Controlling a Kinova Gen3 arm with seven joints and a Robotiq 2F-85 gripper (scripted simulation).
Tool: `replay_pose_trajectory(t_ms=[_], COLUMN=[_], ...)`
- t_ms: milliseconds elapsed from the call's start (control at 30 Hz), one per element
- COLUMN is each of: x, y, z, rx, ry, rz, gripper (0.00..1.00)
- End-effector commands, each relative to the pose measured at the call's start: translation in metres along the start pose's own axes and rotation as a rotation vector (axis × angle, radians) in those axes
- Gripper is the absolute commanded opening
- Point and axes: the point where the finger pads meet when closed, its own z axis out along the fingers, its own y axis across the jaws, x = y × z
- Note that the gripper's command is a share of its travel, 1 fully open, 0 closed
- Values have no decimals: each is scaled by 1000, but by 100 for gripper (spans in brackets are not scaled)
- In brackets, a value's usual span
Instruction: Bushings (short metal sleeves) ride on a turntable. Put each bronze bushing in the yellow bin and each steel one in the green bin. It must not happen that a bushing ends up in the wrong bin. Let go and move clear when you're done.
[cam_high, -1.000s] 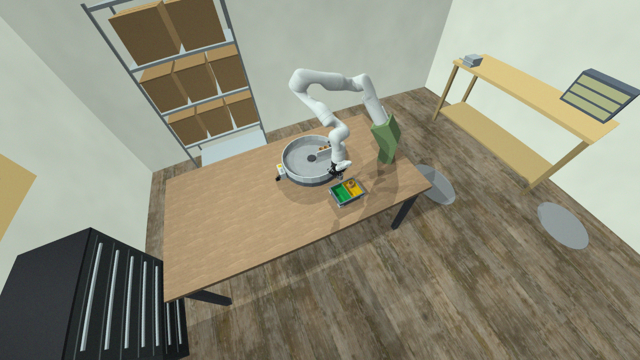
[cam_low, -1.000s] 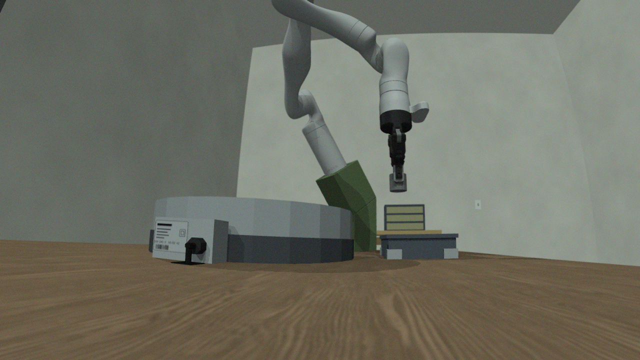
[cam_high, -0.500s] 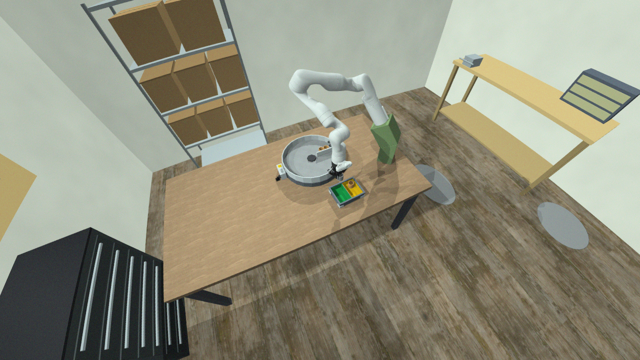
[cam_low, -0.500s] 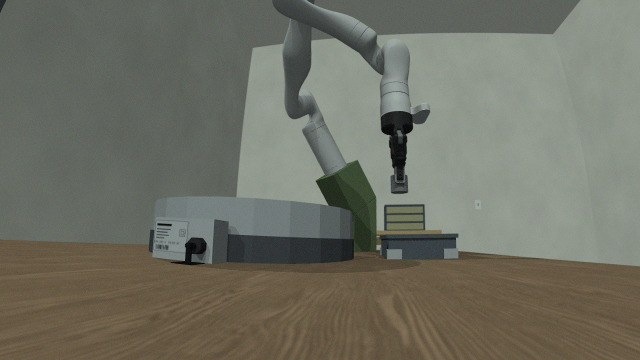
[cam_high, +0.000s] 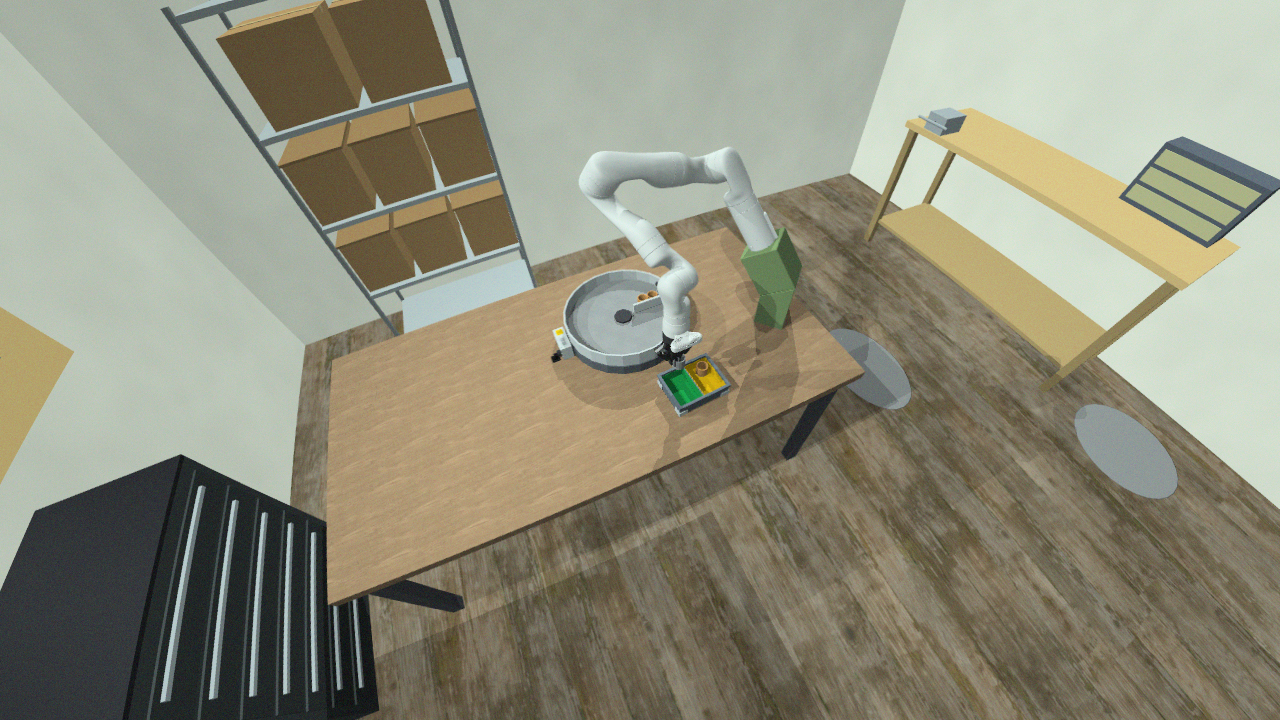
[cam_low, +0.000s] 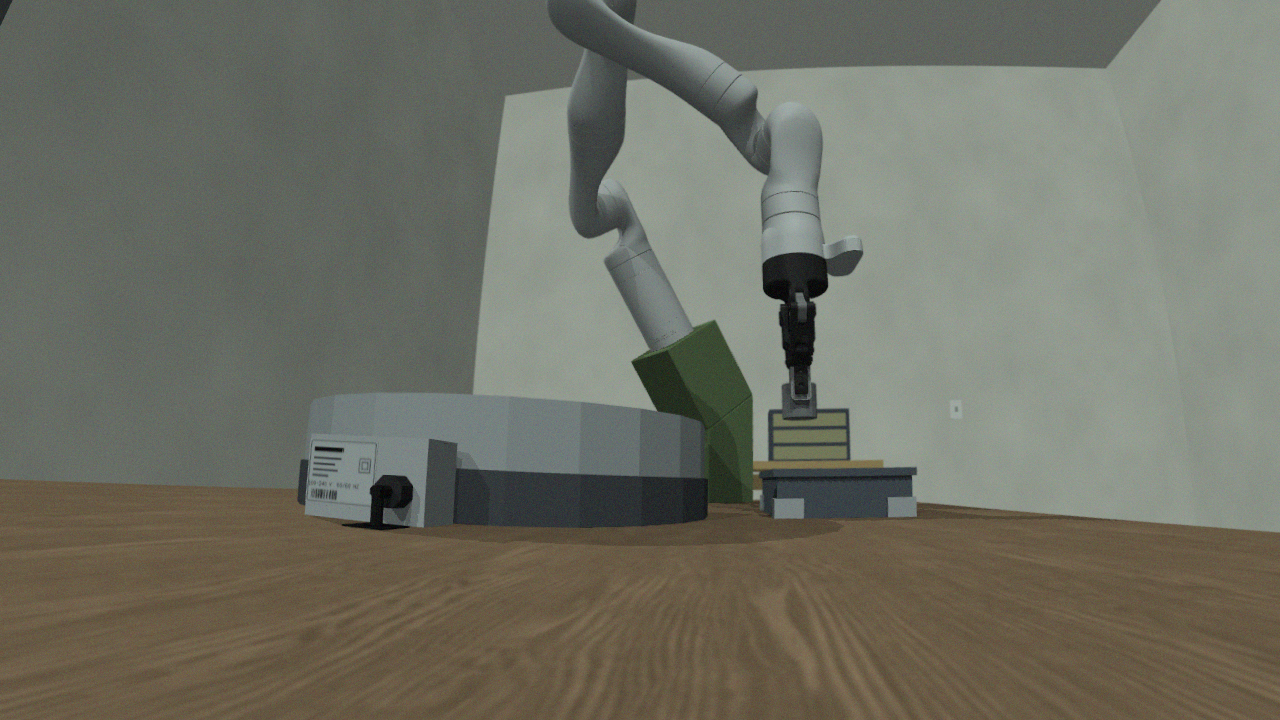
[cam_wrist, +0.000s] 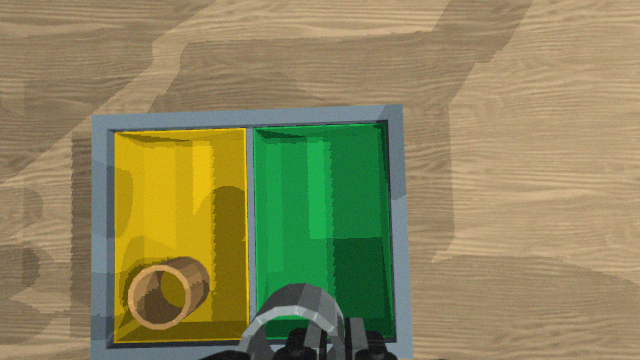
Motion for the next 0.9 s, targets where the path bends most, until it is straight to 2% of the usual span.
replay_pose_trajectory(t_ms=[0, 167, 333, 500, 867], x=[0, 0, 0, 0, 0], y=[-4, -4, -4, -5, -5], z=[5, 28, 28, 52, 52], rx=[9, 9, 9, 9, 9], ry=[-4, -4, -4, -4, -4], rz=[-2, -2, -2, -2, -2], gripper=[0, 0, 0, 0, 0])
